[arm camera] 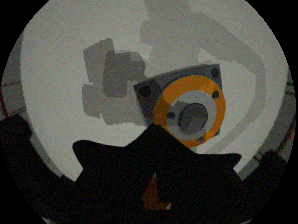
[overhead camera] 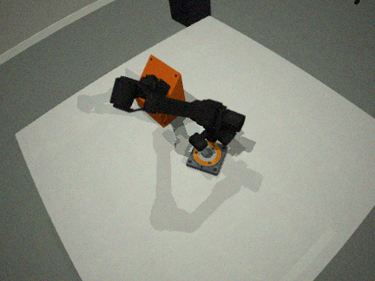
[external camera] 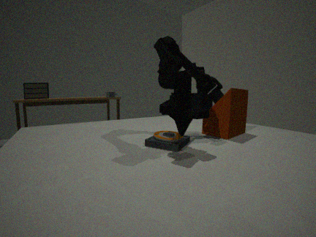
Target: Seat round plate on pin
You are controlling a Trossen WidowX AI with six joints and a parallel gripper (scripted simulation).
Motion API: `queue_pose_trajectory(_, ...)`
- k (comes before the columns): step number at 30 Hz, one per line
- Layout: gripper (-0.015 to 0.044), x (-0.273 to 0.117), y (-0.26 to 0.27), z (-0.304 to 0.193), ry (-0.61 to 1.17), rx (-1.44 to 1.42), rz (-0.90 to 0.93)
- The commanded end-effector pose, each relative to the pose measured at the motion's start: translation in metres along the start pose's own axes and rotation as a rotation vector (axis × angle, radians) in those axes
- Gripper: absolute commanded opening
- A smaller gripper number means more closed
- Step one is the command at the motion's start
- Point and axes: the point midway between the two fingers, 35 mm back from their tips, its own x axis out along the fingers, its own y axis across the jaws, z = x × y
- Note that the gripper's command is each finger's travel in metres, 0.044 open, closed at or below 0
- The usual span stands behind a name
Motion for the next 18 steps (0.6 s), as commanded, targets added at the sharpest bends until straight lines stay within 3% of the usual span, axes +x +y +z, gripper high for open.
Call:
queue_pose_trajectory(1, 0.0, -0.001, 0.001, 0.008, -0.01, 0.008, 0.0)
queue_pose_trajectory(18, 0.0, -0.001, 0.001, 0.021, -0.01, 0.008, 0.0)
